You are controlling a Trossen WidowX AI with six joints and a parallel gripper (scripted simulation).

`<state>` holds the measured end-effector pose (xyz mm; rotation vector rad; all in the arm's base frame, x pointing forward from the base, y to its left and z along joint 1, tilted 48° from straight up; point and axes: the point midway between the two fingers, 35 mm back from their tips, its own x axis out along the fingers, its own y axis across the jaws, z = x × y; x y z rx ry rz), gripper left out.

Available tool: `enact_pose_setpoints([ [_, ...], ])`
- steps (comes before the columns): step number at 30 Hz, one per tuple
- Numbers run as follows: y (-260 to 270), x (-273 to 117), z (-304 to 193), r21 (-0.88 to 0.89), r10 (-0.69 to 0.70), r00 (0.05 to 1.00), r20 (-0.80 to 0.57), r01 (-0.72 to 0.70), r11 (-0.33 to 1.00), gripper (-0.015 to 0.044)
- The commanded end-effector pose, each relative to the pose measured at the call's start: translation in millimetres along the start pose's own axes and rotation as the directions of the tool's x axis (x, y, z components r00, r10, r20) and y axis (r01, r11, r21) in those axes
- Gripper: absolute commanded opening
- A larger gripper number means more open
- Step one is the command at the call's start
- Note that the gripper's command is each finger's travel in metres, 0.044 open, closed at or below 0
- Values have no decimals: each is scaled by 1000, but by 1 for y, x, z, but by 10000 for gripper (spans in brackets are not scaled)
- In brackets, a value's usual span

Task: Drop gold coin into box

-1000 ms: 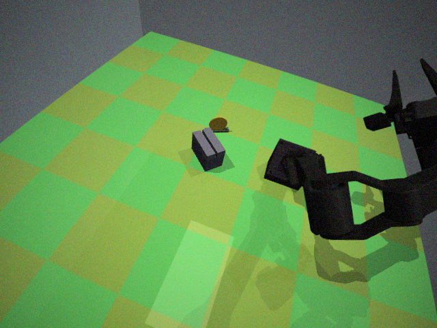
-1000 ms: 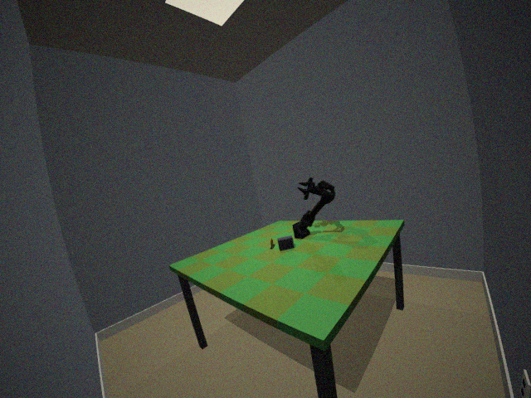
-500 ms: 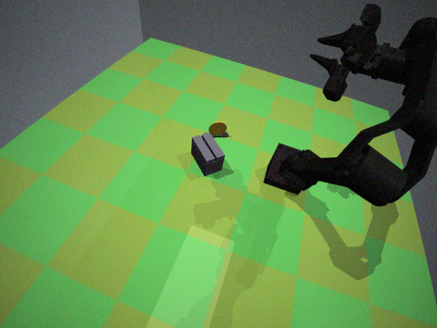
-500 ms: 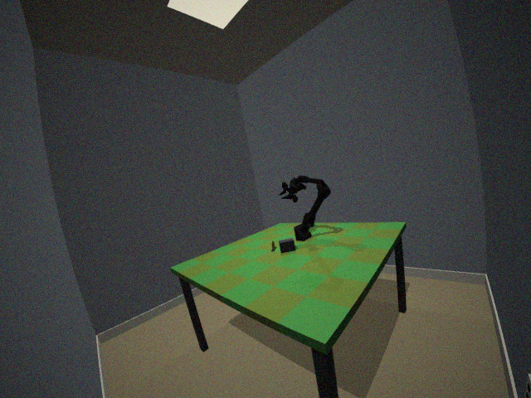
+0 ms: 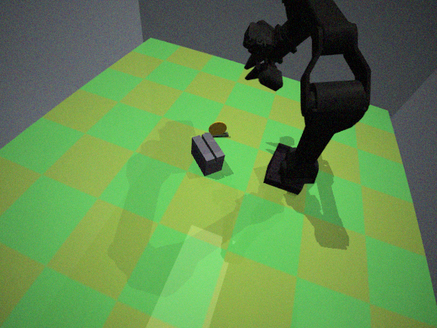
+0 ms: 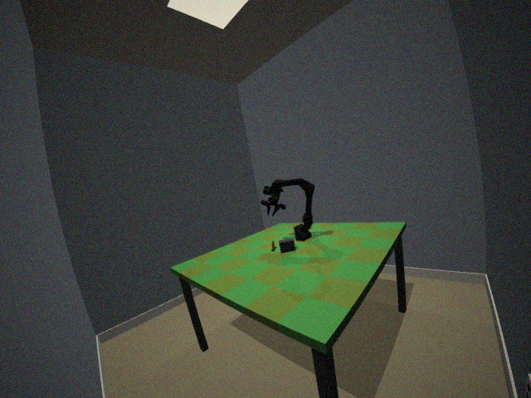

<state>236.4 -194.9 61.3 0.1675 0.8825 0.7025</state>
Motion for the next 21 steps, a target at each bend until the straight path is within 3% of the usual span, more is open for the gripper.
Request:
enact_pose_setpoints([
  [1,7,61,10,4,182,964,-192,-185,983,161],
  [6,23,122,8,21,320,856,-406,-341,940,161],
  [21,40,155,0,22,325,851,-413,-348,937,161],
])
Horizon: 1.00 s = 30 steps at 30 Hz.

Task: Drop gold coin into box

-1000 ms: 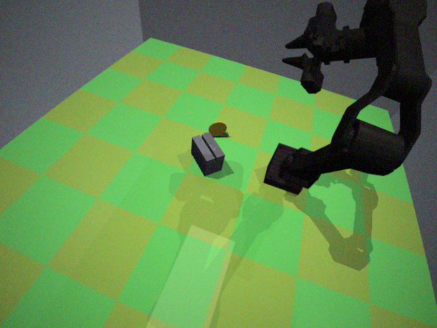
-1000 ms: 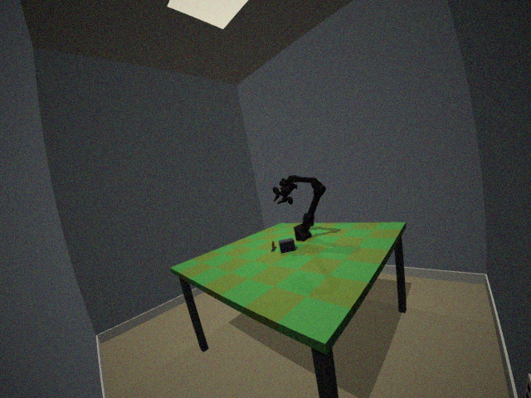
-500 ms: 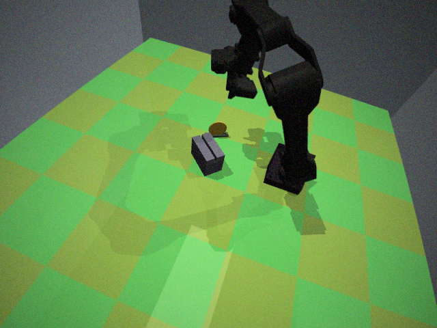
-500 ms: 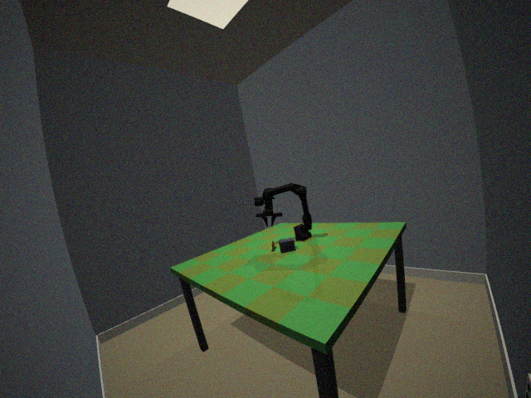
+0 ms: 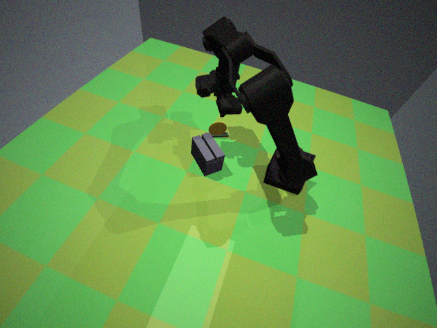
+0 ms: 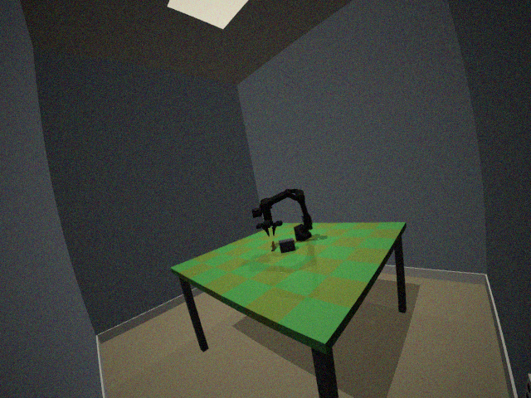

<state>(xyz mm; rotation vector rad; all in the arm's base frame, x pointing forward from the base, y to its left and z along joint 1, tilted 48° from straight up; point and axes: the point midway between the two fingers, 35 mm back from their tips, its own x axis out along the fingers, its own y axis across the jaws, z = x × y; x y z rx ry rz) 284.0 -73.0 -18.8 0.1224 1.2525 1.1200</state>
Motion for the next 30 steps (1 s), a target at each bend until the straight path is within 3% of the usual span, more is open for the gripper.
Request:
enact_pose_setpoints([
  [1,0,8,0,6,1,1000,2,-1,1000,161],
  [30,-1,58,2,6,1,1000,3,-1,1000,161],
])
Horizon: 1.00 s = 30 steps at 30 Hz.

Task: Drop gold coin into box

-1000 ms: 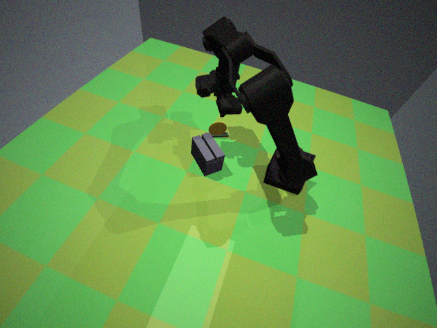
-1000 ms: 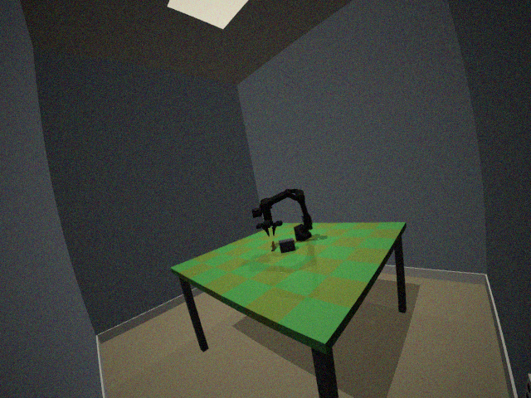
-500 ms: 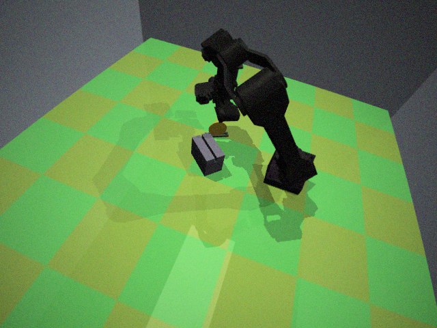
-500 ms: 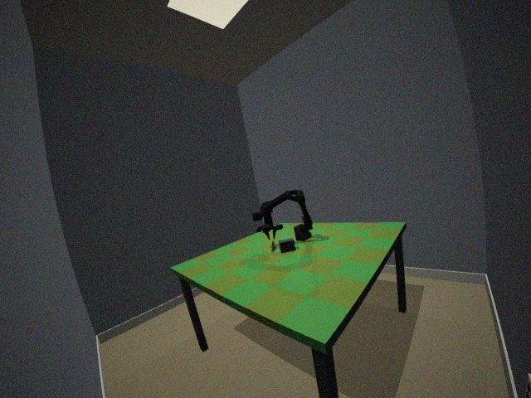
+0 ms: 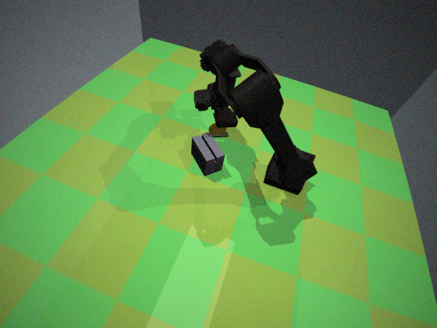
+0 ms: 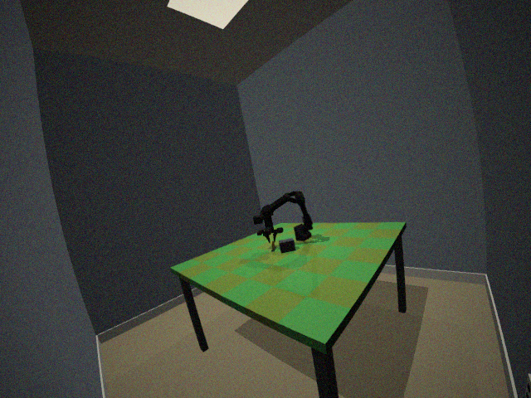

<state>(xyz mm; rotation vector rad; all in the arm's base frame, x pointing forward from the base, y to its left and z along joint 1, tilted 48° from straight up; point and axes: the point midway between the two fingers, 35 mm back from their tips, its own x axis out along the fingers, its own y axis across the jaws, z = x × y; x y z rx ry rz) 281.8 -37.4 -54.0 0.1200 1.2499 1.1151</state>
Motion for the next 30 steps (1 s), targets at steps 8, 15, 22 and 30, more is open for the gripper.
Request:
enact_pose_setpoints([
  [8,2,21,0,6,7,1000,1,-7,1000,161],
  [15,3,32,0,5,8,1000,2,-8,1000,161],
  [22,4,42,-1,5,9,1000,2,-9,1000,161],
  [30,4,43,-1,5,9,1000,2,-9,1000,0],
])
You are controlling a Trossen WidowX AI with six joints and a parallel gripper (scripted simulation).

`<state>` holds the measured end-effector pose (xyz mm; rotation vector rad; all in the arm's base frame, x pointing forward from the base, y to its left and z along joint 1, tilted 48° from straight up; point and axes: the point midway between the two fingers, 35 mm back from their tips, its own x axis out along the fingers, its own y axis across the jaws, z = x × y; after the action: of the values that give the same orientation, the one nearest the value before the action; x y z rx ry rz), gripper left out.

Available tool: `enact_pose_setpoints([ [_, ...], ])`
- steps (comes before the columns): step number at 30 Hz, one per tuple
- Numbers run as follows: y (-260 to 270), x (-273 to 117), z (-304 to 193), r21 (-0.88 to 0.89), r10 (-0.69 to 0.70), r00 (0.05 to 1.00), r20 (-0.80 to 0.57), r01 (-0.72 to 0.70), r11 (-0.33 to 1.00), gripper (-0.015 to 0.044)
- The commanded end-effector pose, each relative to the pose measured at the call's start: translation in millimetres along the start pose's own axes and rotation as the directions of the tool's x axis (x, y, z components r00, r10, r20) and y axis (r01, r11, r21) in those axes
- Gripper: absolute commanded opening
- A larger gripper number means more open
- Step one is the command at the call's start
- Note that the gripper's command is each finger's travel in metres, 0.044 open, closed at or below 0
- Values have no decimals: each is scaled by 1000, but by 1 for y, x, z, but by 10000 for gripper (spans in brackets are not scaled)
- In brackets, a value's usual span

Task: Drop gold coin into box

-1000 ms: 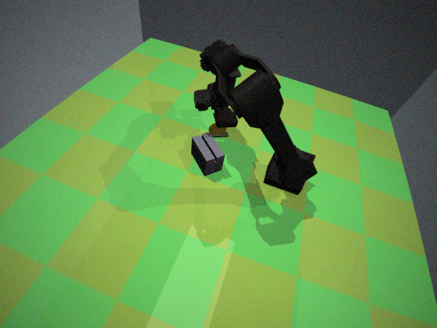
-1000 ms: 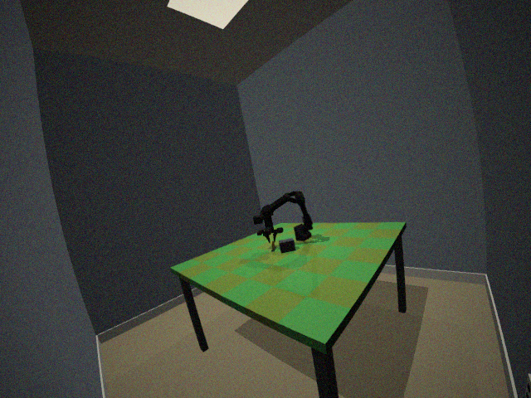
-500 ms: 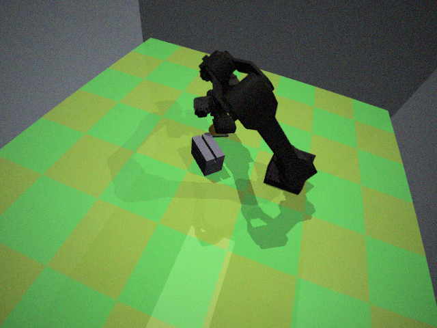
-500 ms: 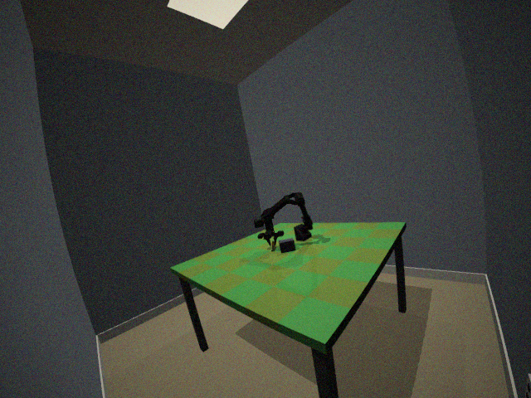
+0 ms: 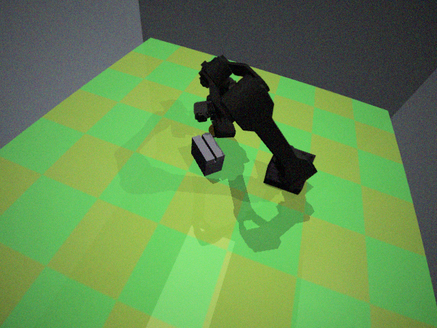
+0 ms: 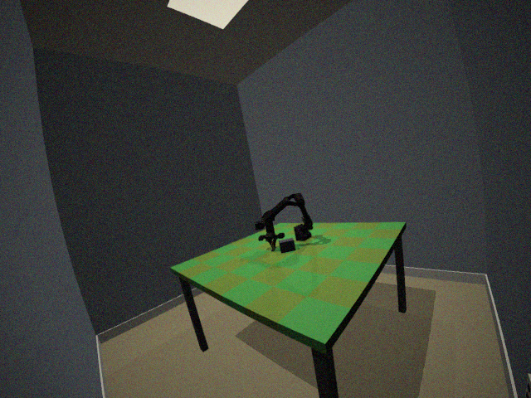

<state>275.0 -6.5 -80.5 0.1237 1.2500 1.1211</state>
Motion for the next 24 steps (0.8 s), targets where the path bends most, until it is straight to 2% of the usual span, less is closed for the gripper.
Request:
enact_pose_setpoints([
  [1,1,1,0,6,3,1000,2,-3,1000,0],
  [11,0,0,0,6,2,1000,2,-2,1000,0],
  [24,-3,-31,2,7,-2,1000,0,2,1000,0],
])
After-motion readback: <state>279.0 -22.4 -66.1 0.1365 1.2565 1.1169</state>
